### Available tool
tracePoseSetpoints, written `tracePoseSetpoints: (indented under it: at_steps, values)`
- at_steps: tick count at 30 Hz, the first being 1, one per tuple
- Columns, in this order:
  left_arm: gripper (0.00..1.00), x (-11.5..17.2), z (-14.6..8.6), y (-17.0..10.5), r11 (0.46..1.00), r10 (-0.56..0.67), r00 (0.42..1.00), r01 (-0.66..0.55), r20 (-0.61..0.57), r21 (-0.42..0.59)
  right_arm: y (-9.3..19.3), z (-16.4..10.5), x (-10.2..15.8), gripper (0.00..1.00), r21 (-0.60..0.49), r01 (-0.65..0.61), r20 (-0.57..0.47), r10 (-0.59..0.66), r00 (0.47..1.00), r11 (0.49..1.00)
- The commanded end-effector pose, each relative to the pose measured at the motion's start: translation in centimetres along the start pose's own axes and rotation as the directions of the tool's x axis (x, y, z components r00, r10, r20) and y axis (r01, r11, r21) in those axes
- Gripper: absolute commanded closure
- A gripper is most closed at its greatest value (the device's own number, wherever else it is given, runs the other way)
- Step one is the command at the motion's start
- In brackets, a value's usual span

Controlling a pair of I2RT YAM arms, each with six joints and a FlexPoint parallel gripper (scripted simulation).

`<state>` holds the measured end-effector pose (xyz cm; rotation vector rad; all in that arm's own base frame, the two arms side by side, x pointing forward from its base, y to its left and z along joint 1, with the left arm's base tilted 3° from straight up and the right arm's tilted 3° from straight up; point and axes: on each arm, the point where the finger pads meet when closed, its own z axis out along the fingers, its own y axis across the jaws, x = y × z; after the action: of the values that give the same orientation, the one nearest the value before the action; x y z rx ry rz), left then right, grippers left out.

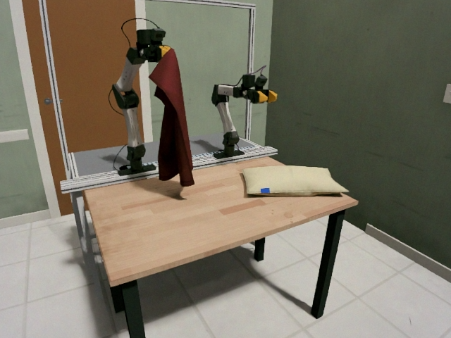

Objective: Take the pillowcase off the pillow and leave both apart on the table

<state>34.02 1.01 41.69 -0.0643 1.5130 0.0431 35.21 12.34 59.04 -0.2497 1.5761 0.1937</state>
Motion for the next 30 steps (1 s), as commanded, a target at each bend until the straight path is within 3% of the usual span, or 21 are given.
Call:
tracePoseSetpoints:
  at_steps: [1,5,8,9,10,13,20,21,30]
  values:
    - [0.40,-0.3,1.8,-0.9,0.998,0.016,1.000,-0.016,-0.005,0.063,0.2,0.9,0.6,1.00,-0.002,0.002,-0.015,-0.002,1.000,1.000]
    - [0.40,0.1,3.4,-1.3,0.996,0.022,1.000,-0.020,-0.017,0.089,0.2,0.9,0.6,1.00,-0.002,0.002,-0.015,-0.002,1.000,1.000]
    - [0.40,-0.6,3.1,-1.3,0.997,0.019,1.000,-0.019,0.000,0.081,0.2,0.9,0.6,1.00,-0.002,0.002,-0.015,-0.002,1.000,1.000]
    - [0.40,-0.1,2.9,-1.3,0.997,0.013,1.000,-0.012,-0.022,0.077,0.2,0.9,0.6,1.00,-0.002,0.002,-0.015,-0.002,1.000,1.000]
    - [0.40,3.7,3.8,-1.6,0.996,0.017,0.994,-0.008,-0.110,0.085,0.2,0.9,0.6,1.00,-0.002,0.002,-0.015,-0.002,1.000,1.000]
    - [0.40,2.5,3.5,-1.3,0.997,0.016,0.996,-0.010,-0.083,0.073,0.2,0.9,0.6,1.00,-0.002,0.002,-0.015,-0.002,1.000,1.000]
    - [0.40,2.8,3.1,-1.1,0.997,0.016,0.996,-0.009,-0.083,0.073,0.2,0.9,0.6,1.00,-0.002,0.002,-0.015,-0.002,1.000,1.000]
    - [0.40,2.8,3.1,-1.1,0.997,0.016,0.996,-0.009,-0.083,0.073,-0.6,0.4,-0.2,1.00,0.020,0.000,0.005,0.000,1.000,1.000]
    - [0.40,2.9,3.1,-1.1,0.997,0.016,0.996,-0.009,-0.087,0.073,-2.0,1.2,-0.1,1.00,0.051,0.007,-0.005,-0.007,1.000,0.999]
